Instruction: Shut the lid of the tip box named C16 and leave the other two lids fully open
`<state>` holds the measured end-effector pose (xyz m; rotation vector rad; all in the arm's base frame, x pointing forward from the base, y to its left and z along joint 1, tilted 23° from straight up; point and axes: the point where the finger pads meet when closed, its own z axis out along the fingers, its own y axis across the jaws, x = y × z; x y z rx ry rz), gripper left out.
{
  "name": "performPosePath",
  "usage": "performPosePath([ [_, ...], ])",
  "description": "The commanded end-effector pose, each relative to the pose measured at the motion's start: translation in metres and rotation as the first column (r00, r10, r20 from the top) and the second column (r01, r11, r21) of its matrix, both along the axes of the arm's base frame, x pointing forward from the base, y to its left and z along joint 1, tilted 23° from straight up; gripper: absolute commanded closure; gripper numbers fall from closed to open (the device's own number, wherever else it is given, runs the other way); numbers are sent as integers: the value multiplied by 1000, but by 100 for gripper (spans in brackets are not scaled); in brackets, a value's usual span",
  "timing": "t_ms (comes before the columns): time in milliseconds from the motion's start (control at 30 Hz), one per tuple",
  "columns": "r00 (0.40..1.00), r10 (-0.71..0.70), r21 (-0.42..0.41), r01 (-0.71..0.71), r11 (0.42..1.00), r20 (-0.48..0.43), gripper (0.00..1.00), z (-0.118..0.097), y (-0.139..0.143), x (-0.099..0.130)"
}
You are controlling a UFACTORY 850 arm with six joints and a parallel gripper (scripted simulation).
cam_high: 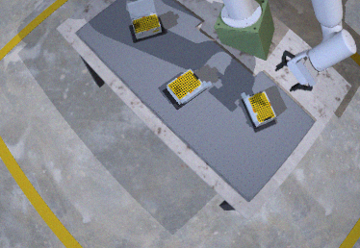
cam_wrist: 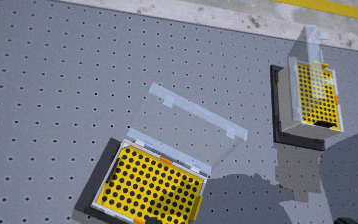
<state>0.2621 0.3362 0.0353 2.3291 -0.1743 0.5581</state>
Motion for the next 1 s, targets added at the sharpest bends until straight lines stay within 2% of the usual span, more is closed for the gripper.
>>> performPosePath([
  [0, 994, -24, 3, 24, 1000, 109, 0, -14, 10, -10],
  [33, 994, -24, 3, 24, 1000, 109, 0, -14, 10, -10],
  [100, 984, -36, 12, 34, 999, 173, 0, -21, 15, -15],
  [167, 984, -36, 12, 34, 999, 174, 0, -22, 16, -16],
  [333, 952, -57, 41, 47, 998, 301, 0, -37, 25, -28],
  [433, 951, -57, 41, 47, 998, 303, 0, -39, 25, -29],
  [600, 903, -77, 83, 46, 995, 423, 0, -54, 33, -41],
  [667, 901, -78, 84, 46, 995, 426, 0, -56, 34, -42],
  [833, 839, -100, 136, 31, 990, 535, 0, -72, 41, -55],
  [967, 836, -101, 138, 30, 990, 539, 0, -73, 41, -57],
])
